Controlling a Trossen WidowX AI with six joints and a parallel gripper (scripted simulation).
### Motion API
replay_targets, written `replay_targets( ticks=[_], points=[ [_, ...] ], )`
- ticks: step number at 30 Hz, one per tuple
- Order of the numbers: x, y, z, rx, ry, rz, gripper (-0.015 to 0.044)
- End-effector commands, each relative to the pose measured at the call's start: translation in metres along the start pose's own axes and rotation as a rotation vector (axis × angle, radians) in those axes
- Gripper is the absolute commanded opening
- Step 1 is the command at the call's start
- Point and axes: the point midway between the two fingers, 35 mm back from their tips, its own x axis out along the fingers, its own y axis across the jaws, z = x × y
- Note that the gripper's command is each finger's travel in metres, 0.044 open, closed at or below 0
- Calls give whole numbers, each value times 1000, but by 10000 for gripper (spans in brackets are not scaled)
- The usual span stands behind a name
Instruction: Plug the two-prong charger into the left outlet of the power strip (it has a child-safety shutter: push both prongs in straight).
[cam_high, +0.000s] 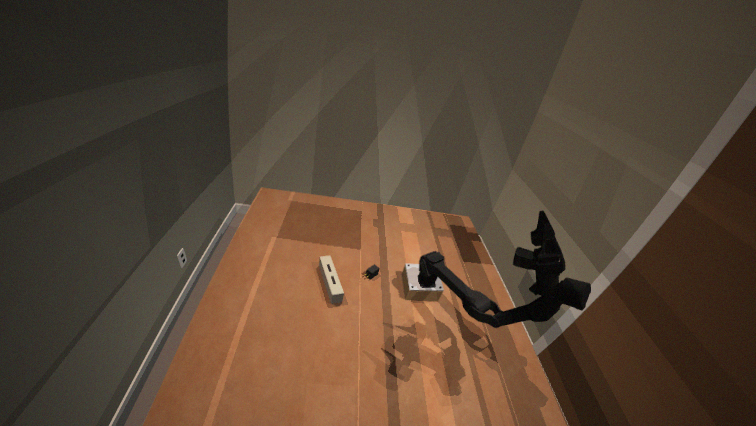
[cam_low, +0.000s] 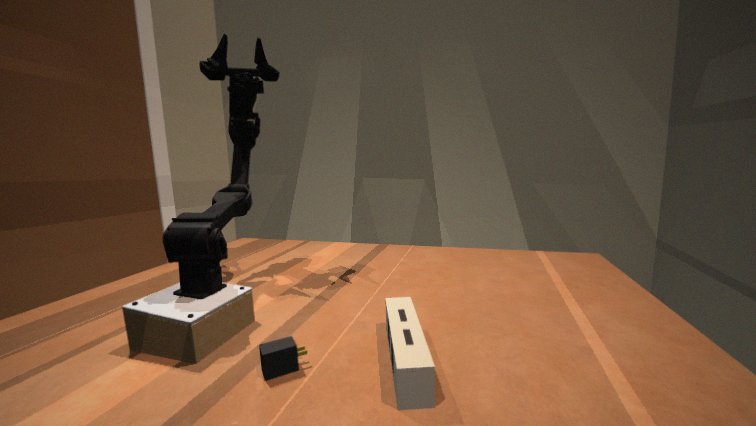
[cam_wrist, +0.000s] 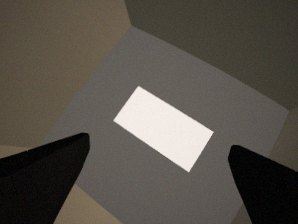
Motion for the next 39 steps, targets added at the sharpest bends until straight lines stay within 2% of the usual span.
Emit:
replay_targets(
  ticks=[1,2,10,21,30,39],
  points=[
    [1,1,0,4,-3,2,426],
    [5,4,2,15,-13,7,440],
    [63,51,31,191,-162,94,440],
    [128,109,92,419,-367,235,440],
    [165,149,156,584,-530,364,440],
    [185,178,226,737,-692,495,440]
  ],
)
